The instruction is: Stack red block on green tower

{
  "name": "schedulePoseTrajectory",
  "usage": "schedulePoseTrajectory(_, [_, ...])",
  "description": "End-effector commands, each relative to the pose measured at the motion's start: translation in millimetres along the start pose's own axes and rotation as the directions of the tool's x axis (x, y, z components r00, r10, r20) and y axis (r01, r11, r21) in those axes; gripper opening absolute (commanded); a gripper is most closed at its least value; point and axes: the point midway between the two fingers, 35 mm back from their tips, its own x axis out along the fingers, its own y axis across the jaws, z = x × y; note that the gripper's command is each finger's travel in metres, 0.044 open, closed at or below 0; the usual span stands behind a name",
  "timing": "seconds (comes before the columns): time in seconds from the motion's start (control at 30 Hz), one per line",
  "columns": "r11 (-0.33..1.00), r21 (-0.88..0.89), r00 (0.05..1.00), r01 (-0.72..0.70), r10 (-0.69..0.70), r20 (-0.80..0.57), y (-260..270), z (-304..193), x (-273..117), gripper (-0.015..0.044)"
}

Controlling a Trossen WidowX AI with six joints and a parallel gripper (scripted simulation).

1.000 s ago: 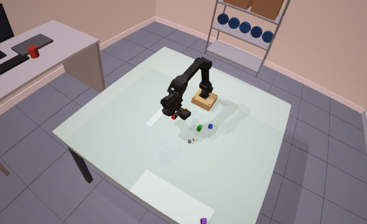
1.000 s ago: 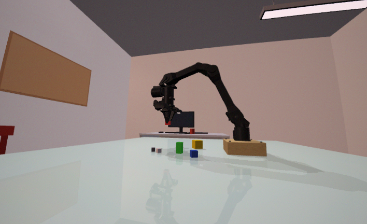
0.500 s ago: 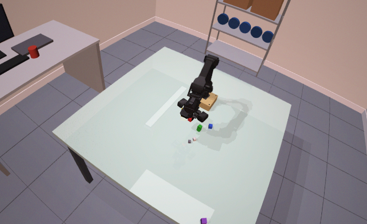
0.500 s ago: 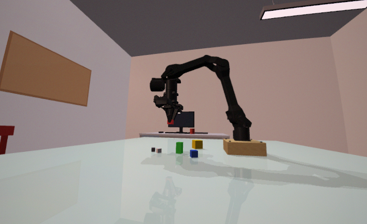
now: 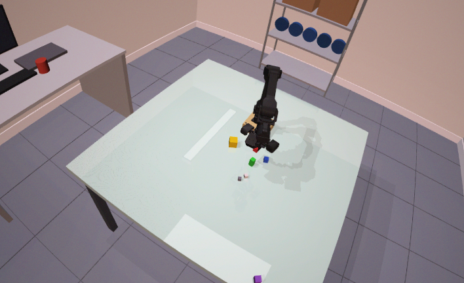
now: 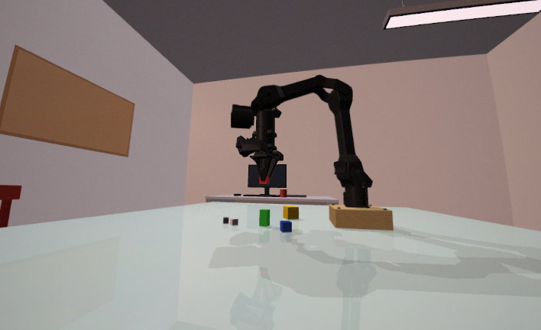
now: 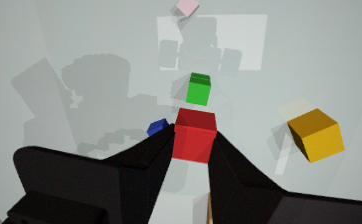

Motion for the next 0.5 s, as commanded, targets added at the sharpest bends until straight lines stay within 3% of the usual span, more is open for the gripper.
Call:
schedulePoseTrajectory(0.0, [1.0,0.011,1.0,-0.006,0.006,0.006,0.9,-1.6,5.9,0.0])
schedulePoseTrajectory(0.47, [1.0,0.011,1.0,-0.006,0.006,0.006,0.6,-1.5,54.0,0.0])
